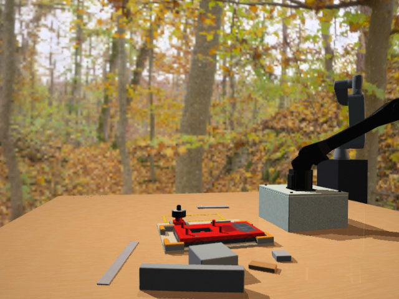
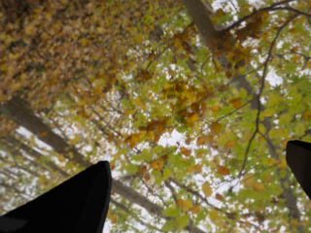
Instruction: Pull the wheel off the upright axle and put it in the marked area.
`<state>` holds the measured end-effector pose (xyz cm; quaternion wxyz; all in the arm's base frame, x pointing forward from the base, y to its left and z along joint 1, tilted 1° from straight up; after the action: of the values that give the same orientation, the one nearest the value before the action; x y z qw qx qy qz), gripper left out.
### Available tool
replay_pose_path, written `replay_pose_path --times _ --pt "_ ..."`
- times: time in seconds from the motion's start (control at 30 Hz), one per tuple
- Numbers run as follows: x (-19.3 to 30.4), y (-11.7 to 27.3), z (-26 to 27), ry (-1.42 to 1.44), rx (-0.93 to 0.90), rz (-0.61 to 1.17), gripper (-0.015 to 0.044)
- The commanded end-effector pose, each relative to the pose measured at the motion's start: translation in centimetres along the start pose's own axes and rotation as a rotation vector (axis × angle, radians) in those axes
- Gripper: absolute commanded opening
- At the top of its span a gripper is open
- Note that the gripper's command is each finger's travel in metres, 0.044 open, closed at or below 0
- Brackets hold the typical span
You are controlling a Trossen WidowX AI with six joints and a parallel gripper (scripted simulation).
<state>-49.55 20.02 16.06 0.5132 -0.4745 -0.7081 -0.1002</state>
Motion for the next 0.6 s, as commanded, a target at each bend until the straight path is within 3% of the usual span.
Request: replay_pose_path --times 0.0,0.1,0.57 --pt "0.1 0.2 0.1 0.001 -0.005 0.003 0.0374" --pt "2.1 2.4 0.8 0.003 -0.081 0.047 0.03" --pt "7.6 14.5 4.0 -0.293 -0.396 0.221 0.03"
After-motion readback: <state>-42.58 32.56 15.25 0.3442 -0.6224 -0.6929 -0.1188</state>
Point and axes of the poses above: the point midway between the two fingers, 35 mm back from their tips, its own y axis back along the fingers, its own z axis across the jaws, x = y × z, the point moved 8 cm from there along y, back along the fingers, and after that the axes turned 5 degrees about y, right-handed, at the moved point
